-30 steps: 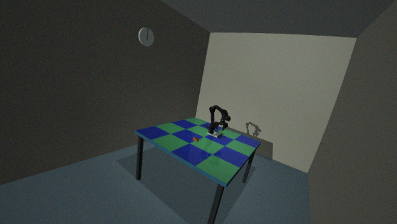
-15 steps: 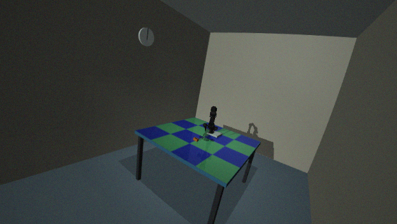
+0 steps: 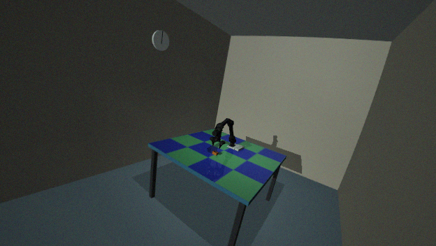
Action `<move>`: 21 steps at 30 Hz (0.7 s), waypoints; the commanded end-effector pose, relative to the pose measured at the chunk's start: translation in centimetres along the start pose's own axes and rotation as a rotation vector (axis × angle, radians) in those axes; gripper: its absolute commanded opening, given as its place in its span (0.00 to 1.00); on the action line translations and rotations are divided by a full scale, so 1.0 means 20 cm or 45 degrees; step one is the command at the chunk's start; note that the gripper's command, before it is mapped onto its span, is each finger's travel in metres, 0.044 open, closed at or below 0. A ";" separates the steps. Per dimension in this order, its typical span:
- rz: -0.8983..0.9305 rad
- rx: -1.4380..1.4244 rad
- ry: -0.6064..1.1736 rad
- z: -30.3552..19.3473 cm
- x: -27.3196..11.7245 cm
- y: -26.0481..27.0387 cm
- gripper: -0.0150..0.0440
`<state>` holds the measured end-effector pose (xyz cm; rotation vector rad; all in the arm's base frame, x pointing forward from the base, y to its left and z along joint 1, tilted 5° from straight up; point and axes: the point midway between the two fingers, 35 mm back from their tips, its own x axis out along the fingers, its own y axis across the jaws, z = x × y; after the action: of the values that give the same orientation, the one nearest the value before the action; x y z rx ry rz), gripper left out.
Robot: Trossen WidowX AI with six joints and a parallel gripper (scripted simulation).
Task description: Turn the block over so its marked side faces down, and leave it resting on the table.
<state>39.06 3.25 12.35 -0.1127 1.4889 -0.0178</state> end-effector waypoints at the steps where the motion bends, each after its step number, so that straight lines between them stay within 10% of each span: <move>1: 0.005 -0.013 0.032 -0.02 0.13 0.01 1.00; 21: 0.005 -0.013 0.032 -0.02 0.28 0.00 1.00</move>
<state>39.16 2.77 7.71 -0.1153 1.5039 -0.0160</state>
